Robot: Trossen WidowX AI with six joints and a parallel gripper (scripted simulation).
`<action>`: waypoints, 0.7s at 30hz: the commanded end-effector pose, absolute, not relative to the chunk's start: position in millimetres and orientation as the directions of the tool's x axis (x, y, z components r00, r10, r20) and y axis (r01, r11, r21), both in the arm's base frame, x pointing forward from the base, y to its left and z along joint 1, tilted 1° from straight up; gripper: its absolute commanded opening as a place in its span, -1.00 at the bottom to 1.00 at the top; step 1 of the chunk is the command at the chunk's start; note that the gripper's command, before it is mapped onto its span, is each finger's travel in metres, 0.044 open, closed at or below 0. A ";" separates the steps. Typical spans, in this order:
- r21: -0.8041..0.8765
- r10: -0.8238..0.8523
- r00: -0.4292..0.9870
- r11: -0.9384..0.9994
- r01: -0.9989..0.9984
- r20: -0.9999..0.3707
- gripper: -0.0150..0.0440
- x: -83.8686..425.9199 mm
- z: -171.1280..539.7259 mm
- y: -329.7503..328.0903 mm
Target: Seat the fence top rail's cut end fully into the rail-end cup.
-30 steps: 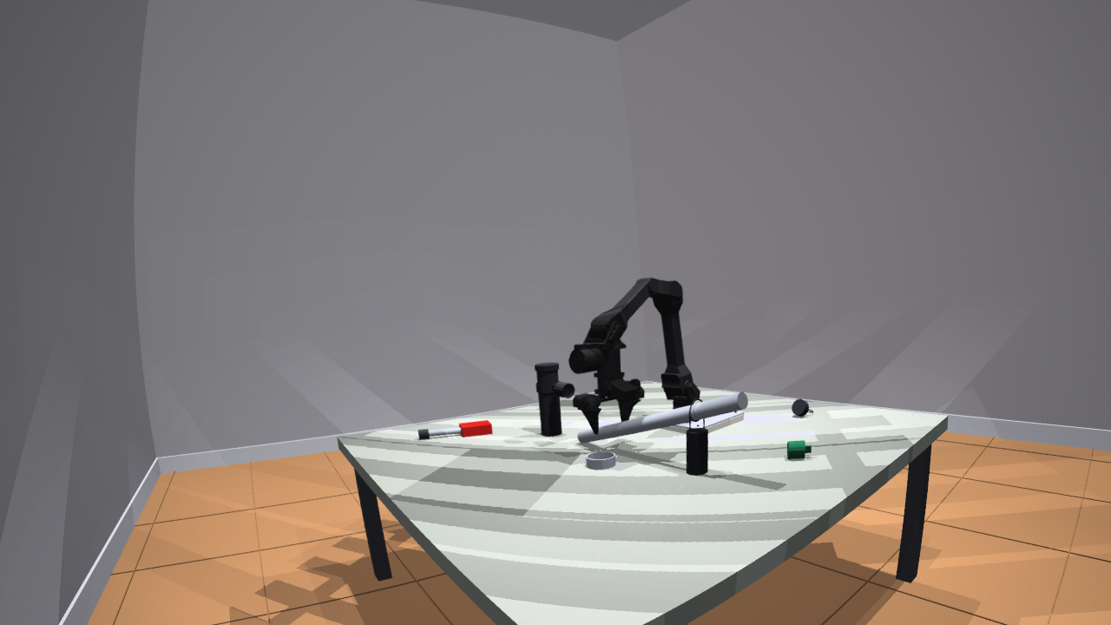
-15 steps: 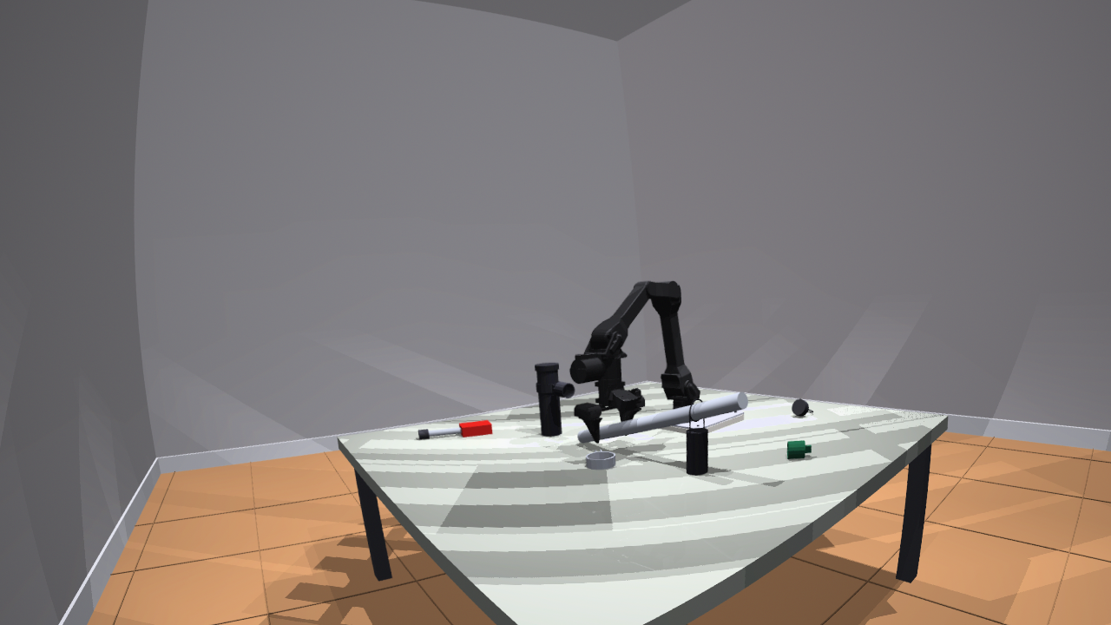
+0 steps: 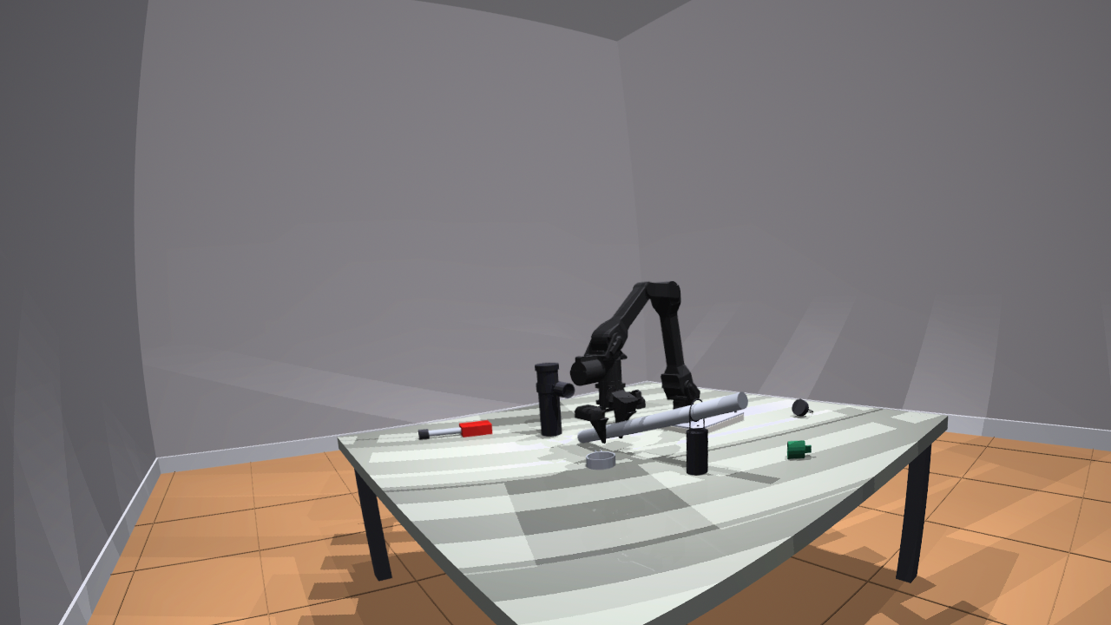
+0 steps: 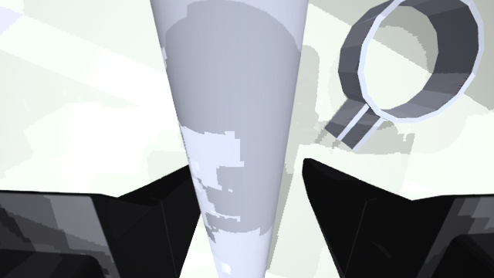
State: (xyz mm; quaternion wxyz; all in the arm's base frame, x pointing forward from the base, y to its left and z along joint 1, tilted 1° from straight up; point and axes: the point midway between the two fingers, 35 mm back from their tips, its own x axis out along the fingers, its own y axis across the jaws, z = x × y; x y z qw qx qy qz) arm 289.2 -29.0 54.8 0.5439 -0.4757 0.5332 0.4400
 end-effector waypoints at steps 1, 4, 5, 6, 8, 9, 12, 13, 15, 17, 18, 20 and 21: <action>-0.040 -0.022 0.037 0.156 -0.987 -0.999 0.26 287.9 51.9 -28.1; -0.040 -0.022 0.037 0.156 -0.987 -0.999 0.20 287.9 51.9 -28.1; -0.040 -0.022 0.037 0.156 -0.987 -0.999 0.17 287.9 51.9 -28.1; -0.040 -0.022 0.037 0.156 -0.987 -0.999 0.15 287.9 51.9 -28.1; -0.040 -0.022 0.037 0.156 -0.987 -0.999 0.11 287.9 51.9 -28.1; -0.040 -0.022 0.037 0.156 -0.987 -0.999 0.08 287.9 51.9 -28.1; -0.040 -0.022 0.037 0.156 -0.987 -0.999 0.02 287.9 51.9 -28.1; -0.040 -0.022 0.037 0.156 -0.987 -0.999 -0.01 287.9 51.9 -28.1; -0.040 -0.022 0.037 0.156 -0.987 -0.999 -0.05 287.9 51.9 -28.1; -0.040 -0.022 0.037 0.156 -0.987 -0.999 -0.23 287.8 53.5 -28.3; -0.040 -0.022 0.037 0.156 -0.987 -0.999 -0.32 287.7 54.8 -28.4; -0.040 -0.022 0.037 0.156 -0.987 -0.999 -0.49 287.3 57.8 -28.7; -0.040 -0.022 0.037 0.156 -0.987 -0.999 -0.49 287.3 58.4 -28.8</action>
